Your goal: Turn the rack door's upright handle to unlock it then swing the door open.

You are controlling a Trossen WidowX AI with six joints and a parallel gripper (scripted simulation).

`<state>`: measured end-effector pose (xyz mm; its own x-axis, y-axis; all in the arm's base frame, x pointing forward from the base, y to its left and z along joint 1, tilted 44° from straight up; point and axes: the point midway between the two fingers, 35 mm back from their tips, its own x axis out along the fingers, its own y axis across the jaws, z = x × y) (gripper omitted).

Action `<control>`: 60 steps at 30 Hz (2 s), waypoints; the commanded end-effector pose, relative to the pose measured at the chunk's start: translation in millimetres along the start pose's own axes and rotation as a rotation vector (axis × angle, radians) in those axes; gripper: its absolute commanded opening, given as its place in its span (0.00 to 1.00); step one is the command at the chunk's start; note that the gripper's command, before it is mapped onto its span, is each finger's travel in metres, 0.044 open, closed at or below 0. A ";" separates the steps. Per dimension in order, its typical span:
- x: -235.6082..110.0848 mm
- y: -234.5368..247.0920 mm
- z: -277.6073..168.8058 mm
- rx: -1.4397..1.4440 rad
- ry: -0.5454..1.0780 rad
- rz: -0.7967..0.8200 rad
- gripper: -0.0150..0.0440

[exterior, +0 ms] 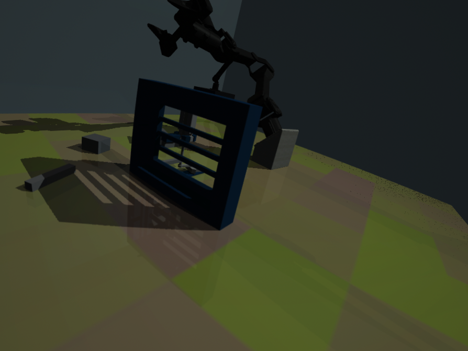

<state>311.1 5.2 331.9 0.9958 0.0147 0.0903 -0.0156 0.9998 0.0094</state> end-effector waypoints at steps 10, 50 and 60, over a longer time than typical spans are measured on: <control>22.2 5.6 -30.6 0.068 0.177 -0.031 0.73; 37.8 40.2 -182.2 -0.144 1.159 -0.326 0.73; 25.5 44.6 -200.6 -0.310 1.343 -0.421 0.73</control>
<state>355.9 50.9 139.8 0.3104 -0.4036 -0.8607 0.1568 0.9148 -0.3724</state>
